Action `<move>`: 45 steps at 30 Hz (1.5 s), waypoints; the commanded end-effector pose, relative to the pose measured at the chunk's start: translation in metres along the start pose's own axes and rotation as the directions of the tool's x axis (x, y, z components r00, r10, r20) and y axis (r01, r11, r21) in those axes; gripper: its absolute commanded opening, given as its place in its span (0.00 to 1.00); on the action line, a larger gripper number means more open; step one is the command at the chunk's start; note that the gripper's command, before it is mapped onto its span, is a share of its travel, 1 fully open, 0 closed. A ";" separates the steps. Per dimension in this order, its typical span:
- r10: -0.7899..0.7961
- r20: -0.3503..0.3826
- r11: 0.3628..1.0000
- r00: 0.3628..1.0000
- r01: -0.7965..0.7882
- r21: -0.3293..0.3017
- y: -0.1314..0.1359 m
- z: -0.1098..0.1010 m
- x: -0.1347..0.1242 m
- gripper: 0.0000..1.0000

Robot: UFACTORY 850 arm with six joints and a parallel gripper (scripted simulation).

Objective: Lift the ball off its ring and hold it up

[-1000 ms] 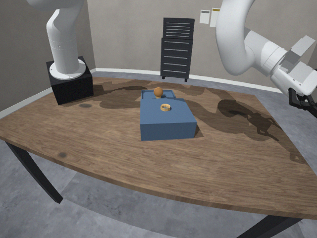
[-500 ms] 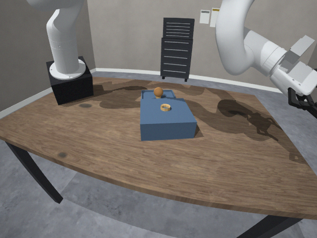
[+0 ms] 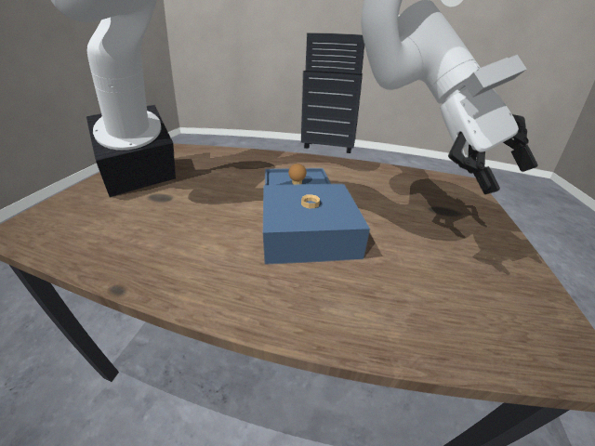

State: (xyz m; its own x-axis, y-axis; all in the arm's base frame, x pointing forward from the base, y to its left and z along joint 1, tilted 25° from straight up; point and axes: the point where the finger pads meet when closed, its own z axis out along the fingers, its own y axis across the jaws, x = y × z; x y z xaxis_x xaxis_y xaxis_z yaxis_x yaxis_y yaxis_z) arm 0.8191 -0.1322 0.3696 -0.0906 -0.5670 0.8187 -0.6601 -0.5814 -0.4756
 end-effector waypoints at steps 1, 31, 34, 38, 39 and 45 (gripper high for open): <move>0.036 0.225 0.988 0.974 -0.001 -0.155 0.029 -0.044 -0.045 1.00; 0.191 0.588 0.907 0.786 0.086 -0.411 0.178 -0.258 -0.282 1.00; 0.191 0.588 0.907 0.786 0.086 -0.411 0.200 -0.289 -0.312 1.00; 0.191 0.588 0.907 0.786 0.086 -0.411 0.216 -0.313 -0.334 1.00; 0.191 0.588 0.907 0.786 0.086 -0.411 0.216 -0.313 -0.334 1.00; 0.191 0.588 0.907 0.786 0.086 -0.411 0.216 -0.313 -0.334 1.00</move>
State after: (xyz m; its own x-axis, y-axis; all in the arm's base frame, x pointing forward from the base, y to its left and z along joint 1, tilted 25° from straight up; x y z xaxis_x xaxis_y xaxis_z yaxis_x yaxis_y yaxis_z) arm 0.4759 0.1114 0.0958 0.2519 -0.9013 0.3524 -0.9229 -0.3333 -0.1926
